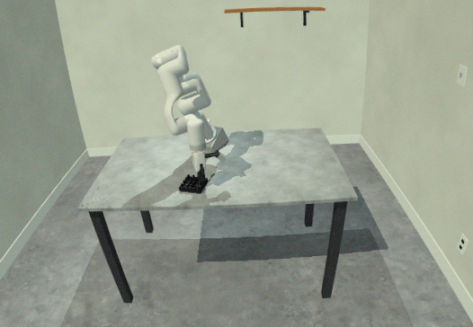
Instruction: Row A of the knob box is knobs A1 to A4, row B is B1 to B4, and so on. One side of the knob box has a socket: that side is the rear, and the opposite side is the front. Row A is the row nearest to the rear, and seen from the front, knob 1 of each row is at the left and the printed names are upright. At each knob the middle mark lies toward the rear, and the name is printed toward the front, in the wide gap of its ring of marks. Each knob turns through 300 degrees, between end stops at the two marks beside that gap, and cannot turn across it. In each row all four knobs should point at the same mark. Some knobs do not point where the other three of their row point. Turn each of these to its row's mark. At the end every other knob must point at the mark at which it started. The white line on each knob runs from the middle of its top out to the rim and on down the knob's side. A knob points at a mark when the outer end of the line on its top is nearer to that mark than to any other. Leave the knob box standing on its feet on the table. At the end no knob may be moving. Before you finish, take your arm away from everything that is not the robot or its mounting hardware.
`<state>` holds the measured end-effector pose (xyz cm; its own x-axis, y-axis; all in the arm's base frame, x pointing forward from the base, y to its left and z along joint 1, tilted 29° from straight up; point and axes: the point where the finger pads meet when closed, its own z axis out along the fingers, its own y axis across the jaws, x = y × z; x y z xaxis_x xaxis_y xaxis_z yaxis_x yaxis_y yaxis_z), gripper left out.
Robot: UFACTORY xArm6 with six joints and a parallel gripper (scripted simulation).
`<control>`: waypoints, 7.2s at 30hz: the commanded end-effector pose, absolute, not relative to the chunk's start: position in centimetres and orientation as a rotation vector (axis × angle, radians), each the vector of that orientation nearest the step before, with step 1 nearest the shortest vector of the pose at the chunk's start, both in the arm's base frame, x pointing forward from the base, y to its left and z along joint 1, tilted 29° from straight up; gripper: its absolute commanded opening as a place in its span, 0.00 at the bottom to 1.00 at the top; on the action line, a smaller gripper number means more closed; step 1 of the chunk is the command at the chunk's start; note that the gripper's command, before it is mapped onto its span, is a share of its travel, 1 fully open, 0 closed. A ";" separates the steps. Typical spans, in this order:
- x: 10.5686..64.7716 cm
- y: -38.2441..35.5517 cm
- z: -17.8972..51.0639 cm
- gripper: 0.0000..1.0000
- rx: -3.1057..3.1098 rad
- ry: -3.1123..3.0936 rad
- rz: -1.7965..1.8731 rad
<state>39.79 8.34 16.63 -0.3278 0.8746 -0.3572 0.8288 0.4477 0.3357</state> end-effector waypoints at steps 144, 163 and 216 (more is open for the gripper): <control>33.5 10.9 29.0 1.00 0.508 2.588 -0.127; 33.1 11.1 29.8 1.00 0.508 2.588 -0.127; 33.1 11.1 29.8 1.00 0.508 2.588 -0.127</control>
